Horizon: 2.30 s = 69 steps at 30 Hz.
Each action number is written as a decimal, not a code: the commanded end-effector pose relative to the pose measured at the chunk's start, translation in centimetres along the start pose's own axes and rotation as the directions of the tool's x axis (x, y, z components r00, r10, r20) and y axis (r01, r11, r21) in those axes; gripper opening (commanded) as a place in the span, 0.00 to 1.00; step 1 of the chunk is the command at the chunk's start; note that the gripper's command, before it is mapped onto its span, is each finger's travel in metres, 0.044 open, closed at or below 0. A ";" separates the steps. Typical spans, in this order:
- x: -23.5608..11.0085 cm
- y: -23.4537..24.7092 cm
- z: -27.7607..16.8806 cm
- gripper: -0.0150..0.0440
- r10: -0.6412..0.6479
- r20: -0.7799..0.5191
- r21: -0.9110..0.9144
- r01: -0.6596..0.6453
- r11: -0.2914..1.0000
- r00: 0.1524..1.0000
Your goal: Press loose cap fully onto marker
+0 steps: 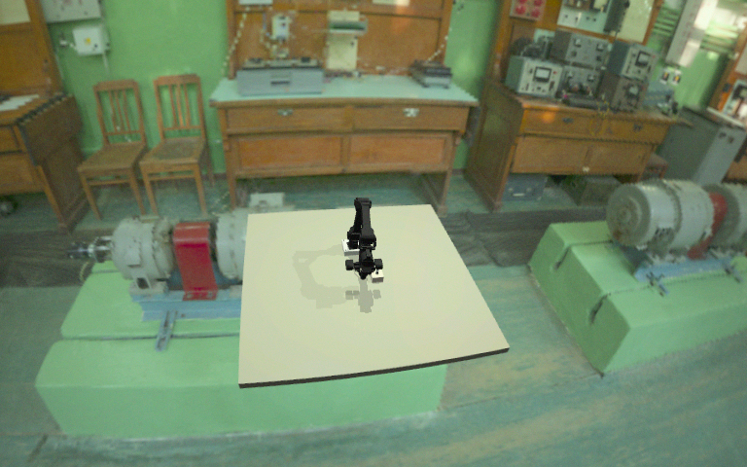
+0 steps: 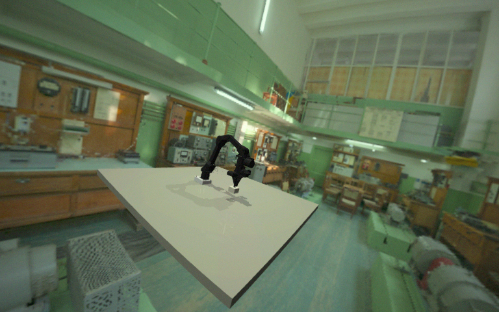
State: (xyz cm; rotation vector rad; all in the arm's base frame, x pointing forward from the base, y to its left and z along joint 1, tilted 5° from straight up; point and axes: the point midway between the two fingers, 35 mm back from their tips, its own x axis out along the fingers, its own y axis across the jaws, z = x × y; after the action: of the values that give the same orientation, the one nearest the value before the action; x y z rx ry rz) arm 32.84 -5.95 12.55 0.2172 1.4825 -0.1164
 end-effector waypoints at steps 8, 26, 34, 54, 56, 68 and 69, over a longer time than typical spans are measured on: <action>-1.2 3.6 -2.5 0.25 -0.002 -0.001 0.003 0.002 1.000 1.000; -2.7 8.3 -7.3 0.25 0.005 -0.004 0.004 -0.005 1.000 1.000; -2.7 9.1 -8.3 0.25 0.007 -0.005 0.004 -0.007 1.000 1.000; -0.1 9.1 -8.2 0.25 0.007 -0.005 0.004 -0.007 1.000 1.000; 0.2 9.1 -8.2 0.25 0.007 -0.005 0.004 -0.007 1.000 1.000; 2.1 9.1 -8.3 0.25 0.007 -0.005 0.004 -0.007 1.000 1.000; 2.3 9.1 -8.3 0.25 0.007 -0.005 0.004 -0.007 1.000 1.000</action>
State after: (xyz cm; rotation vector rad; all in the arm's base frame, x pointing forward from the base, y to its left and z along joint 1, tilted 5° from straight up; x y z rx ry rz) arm 26.82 4.90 10.83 0.2269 1.4882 -0.1056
